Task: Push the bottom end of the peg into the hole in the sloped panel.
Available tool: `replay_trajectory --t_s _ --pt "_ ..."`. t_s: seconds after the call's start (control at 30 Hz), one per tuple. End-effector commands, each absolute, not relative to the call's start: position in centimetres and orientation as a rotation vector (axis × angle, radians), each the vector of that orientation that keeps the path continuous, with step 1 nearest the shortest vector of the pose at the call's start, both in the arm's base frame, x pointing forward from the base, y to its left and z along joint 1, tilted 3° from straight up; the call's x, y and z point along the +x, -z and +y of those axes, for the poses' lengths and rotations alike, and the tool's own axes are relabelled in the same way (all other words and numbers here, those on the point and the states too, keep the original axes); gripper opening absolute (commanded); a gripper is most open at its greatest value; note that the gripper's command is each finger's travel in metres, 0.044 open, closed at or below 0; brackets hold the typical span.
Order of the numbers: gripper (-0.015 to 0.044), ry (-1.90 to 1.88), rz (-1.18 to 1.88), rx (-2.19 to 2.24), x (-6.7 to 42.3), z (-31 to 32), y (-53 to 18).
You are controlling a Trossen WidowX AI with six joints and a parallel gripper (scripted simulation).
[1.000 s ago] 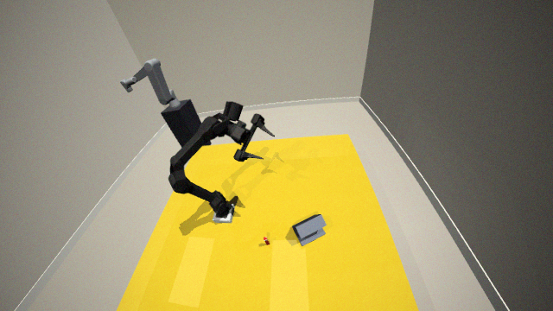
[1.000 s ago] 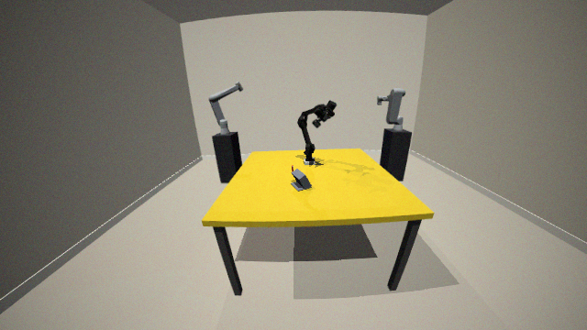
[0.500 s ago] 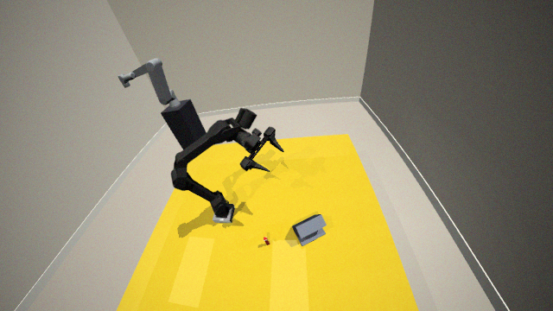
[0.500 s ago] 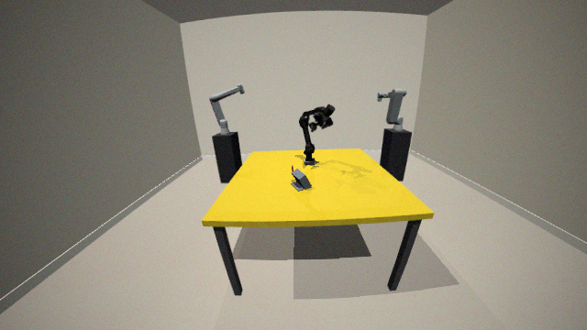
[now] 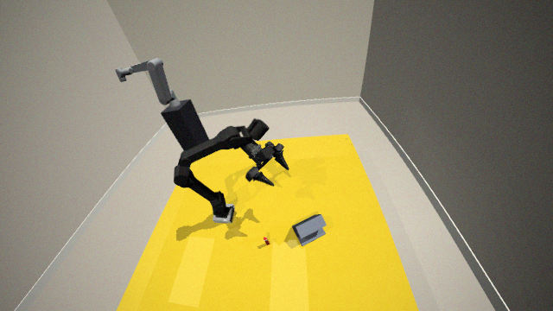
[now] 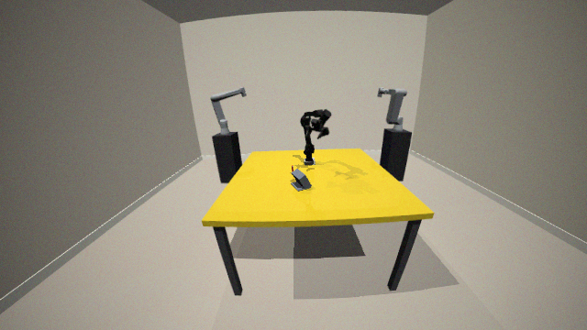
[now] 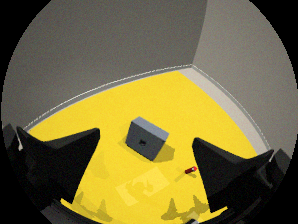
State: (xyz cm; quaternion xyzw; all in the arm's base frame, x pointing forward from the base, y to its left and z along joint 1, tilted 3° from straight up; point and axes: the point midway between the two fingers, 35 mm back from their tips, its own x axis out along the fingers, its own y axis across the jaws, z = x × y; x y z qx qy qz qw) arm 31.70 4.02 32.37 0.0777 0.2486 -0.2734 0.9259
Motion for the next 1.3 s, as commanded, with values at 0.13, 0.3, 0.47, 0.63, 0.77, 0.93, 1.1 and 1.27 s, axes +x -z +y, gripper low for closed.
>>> replay_trajectory --t_s 0.13,0.3,0.47,0.63,0.77,0.93,1.1,1.27 --pt "0.044 0.556 0.65 0.035 32.4 2.2 -29.7" --pt "0.044 0.544 0.737 -0.034 32.6 0.8 -28.1" --pt "0.044 0.523 0.815 -0.097 32.7 -0.4 -26.8" --pt "0.044 0.496 0.888 -0.155 32.7 -1.7 -25.5" --pt "0.044 0.469 0.947 -0.197 32.6 -2.7 -24.5" --pt "0.044 0.431 1.022 -0.242 32.4 -3.9 -23.2" --pt "0.044 0.387 1.099 -0.277 32.1 -5.2 -21.8" --pt "0.044 0.337 1.177 -0.302 31.6 -6.4 -20.4"
